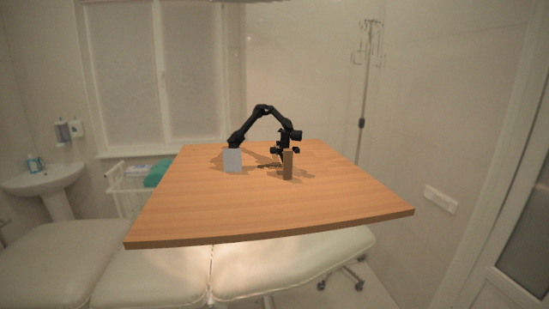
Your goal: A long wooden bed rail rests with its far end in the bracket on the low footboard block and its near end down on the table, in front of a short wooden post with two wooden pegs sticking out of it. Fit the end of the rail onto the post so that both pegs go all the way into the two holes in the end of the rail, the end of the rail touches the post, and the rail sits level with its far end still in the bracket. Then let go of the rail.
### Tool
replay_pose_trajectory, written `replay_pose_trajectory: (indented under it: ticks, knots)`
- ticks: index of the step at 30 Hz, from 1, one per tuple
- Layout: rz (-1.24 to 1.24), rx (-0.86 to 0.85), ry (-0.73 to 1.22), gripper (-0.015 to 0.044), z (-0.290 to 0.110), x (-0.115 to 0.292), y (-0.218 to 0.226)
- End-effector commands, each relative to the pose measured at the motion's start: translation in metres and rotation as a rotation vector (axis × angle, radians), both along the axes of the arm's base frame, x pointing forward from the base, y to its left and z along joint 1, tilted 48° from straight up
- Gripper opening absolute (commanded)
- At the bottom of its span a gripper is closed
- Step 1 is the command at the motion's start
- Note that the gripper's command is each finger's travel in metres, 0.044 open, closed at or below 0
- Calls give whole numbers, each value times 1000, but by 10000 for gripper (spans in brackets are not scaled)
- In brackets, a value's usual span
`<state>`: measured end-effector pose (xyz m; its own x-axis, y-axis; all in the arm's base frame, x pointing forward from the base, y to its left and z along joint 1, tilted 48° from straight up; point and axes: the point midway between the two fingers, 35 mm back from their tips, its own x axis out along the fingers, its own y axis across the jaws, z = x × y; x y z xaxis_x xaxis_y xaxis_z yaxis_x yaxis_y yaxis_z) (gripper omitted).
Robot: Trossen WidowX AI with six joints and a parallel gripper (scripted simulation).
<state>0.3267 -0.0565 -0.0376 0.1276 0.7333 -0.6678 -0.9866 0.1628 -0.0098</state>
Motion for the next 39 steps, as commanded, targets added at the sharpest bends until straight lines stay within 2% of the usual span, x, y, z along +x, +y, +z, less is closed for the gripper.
replay_pose_trajectory:
  ticks: [1, 15, 21, 26, 39]
  knots:
    - [0, -1, 0, 79, 0, 0, 0]
    - [0, -1, 0, 440, 0, 0, 0]
    - [0, -1, 0, 440, 2, 0, 0]
    - [-4, -7, -3, 440, 42, -1, -2]
    - [-4, -7, -3, 440, 42, -1, -2]
